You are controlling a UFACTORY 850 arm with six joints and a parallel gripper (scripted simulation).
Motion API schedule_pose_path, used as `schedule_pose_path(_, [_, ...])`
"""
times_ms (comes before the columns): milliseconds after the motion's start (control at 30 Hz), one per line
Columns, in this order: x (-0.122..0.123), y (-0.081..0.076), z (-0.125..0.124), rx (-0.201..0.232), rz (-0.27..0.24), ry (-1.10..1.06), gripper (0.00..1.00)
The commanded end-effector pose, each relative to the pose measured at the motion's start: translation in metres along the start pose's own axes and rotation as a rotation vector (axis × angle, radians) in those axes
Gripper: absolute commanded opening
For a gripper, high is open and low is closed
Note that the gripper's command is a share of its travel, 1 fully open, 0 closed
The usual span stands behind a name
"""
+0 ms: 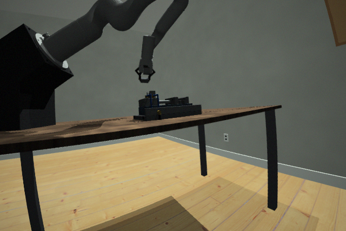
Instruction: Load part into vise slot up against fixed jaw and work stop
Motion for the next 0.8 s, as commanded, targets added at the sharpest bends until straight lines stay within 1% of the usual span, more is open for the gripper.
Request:
schedule_pose_path(0, [-0.014,-0.003,-0.004,-0.013,0.071,-0.010,0.00])
schedule_pose_path(133, [-0.029,-0.006,-0.005,-0.022,0.128,-0.019,0.00])
schedule_pose_path(200, [-0.029,-0.006,-0.005,-0.022,0.128,-0.019,0.00])
schedule_pose_path(367, [-0.047,-0.011,-0.004,-0.026,0.196,-0.030,0.00])
schedule_pose_path(700, [-0.078,-0.022,0.000,-0.014,0.318,-0.053,0.00])
schedule_pose_path(767, [-0.078,-0.022,0.000,-0.014,0.318,-0.053,0.00])
Point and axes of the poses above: the point where the finger pads meet when closed, its own y axis out along the fingers, its own z axis across the jaws, x = y × z, the point moved 3 cm from there along -y, back along the fingers, and after that the axes turned 11 degrees about -y, right-handed, at the moved point
